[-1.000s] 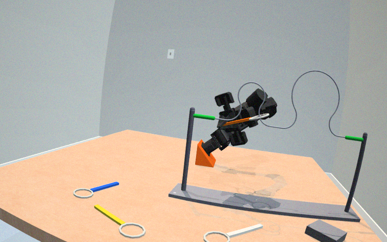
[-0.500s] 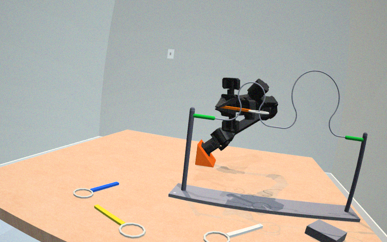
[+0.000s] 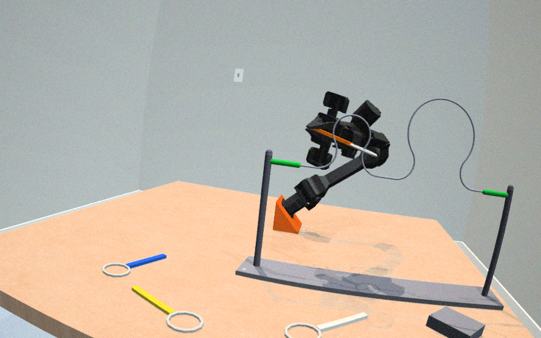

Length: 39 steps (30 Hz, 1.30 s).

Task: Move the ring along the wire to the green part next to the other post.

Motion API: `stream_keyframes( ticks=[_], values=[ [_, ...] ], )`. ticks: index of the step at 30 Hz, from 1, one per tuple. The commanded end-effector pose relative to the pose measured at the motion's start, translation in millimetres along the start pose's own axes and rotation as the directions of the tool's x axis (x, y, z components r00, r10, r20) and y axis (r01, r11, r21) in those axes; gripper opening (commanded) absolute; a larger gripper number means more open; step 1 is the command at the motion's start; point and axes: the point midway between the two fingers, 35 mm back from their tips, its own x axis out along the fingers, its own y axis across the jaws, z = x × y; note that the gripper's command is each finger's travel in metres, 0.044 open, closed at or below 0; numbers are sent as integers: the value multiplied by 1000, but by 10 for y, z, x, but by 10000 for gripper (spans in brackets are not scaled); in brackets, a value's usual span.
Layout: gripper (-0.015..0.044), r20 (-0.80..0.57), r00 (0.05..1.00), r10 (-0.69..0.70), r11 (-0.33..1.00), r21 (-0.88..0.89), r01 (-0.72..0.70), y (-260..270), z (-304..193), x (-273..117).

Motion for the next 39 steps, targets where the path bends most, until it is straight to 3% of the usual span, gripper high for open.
stream_keyframes(
  ticks=[1, 14, 39],
  values=[
    [-150, -5, 1000, -29, 999, -37, 28, -113, 12, -18],
    [-150, -1, 1000, -8, 1000, 0, 8, -186, 32, -38],
    [-150, 105, 970, 218, 875, 419, -242, 170, 118, -39]
  ],
)
